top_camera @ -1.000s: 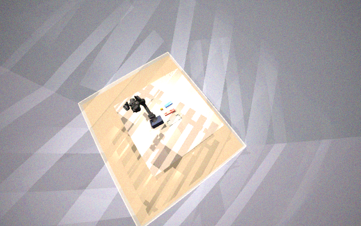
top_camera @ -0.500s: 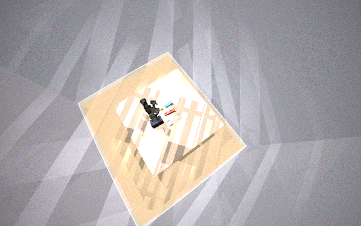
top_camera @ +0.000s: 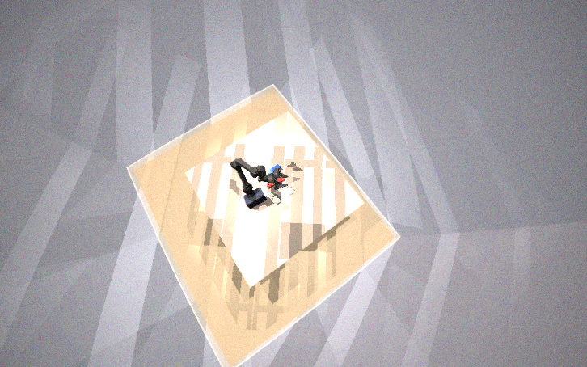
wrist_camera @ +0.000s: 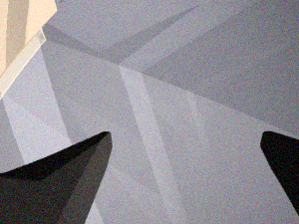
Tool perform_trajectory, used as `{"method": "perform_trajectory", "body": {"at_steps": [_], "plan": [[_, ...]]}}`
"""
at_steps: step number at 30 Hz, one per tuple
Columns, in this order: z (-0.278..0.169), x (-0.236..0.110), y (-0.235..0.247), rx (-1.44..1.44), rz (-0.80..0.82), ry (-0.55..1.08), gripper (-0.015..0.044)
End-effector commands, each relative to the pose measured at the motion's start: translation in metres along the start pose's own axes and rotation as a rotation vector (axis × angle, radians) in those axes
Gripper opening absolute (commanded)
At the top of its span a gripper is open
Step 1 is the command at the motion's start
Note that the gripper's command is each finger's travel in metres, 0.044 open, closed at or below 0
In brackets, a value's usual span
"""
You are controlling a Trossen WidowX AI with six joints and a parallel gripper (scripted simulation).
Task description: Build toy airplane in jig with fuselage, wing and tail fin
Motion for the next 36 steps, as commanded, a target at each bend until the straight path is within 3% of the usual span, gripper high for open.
{"method": "perform_trajectory", "body": {"at_steps": [1, 7, 14, 20, 25, 33, 36], "plan": [[0.037, 0.016, 0.022, 0.153, 0.13, -0.116, 0.044], [0.11, 0.028, 0.059, 0.408, 0.418, -0.268, 0.044], [0.19, 0.015, 0.103, 0.693, 0.845, -0.336, 0.044], [0.249, -0.018, 0.137, 0.891, 1.266, -0.25, 0.044], [0.29, -0.059, 0.16, 1.002, 1.642, -0.032, 0.044], [0.296, -0.065, 0.165, 1.012, 1.689, 0.009, 0.044], [0.32, -0.066, 0.196, 1.012, 1.689, 0.008, 0.044]]}}
Point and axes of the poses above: the point midway between the two fingers, 35 mm back from their tips, its own x axis out along the fingers, its own y axis across the jaws, z = x × y, the point moved 7 cm from there along -x, back along the fingers, and after that the axes turned 15 degrees about -x, right-handed, at the moved point
